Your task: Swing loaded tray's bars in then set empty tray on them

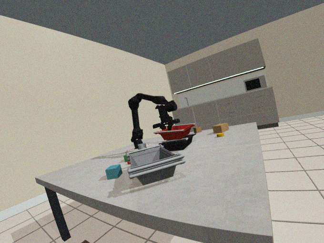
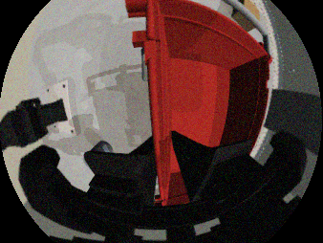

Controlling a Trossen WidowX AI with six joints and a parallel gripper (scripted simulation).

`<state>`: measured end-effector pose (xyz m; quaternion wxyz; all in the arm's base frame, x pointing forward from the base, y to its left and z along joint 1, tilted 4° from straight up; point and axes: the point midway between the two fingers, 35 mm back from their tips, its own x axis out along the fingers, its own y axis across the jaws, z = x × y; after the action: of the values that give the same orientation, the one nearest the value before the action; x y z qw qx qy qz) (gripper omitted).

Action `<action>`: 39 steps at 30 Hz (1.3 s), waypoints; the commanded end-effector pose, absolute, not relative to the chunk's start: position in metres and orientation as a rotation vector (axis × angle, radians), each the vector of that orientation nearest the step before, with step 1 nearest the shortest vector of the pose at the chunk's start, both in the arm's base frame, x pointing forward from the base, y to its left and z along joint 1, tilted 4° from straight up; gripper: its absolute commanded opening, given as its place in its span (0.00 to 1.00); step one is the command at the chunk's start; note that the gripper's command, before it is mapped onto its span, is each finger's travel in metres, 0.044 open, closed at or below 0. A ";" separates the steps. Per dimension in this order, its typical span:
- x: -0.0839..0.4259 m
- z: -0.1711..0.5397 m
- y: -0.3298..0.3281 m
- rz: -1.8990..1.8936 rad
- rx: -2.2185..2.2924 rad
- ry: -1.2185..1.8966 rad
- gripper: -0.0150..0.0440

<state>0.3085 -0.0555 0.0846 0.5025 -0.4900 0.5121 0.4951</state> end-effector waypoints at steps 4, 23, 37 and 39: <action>0.304 0.079 -0.055 1.215 -1.170 1.256 0.25; 0.304 0.079 -0.055 1.215 -1.170 1.256 0.38; 0.304 0.079 -0.055 1.215 -1.170 1.256 0.73; 0.304 0.079 -0.055 1.215 -1.170 1.256 0.78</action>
<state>0.3043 -0.0550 0.0792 0.4972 -0.4836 0.5172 0.5014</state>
